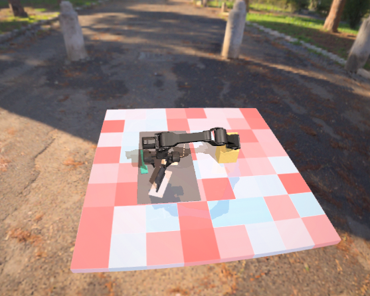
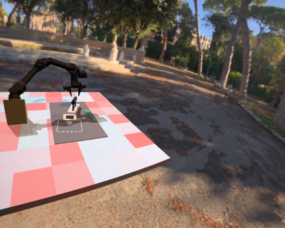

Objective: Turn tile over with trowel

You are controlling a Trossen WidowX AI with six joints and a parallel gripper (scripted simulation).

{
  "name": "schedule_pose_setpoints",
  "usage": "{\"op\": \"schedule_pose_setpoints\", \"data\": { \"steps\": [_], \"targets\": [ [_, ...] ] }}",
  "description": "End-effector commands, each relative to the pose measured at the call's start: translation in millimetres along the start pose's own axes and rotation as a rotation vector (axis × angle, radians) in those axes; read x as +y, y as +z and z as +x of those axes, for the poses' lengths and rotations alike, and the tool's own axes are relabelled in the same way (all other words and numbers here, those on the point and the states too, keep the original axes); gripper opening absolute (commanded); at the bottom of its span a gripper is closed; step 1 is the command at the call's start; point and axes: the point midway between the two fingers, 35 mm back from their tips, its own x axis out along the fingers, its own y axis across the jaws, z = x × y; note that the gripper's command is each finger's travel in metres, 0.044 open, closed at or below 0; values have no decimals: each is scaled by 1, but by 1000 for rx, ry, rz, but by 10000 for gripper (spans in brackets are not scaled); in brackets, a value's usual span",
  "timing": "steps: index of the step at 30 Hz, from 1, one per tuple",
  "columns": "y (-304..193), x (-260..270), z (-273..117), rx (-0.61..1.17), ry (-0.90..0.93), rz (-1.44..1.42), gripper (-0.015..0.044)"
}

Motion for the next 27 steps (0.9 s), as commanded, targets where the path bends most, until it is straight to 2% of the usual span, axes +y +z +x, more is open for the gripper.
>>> {"op": "schedule_pose_setpoints", "data": {
  "steps": [1,27],
  "targets": [
    [-1,-2,2,-21,16,-94,300],
    [0,-1,11,-204,113,-799,300]
  ]
}}
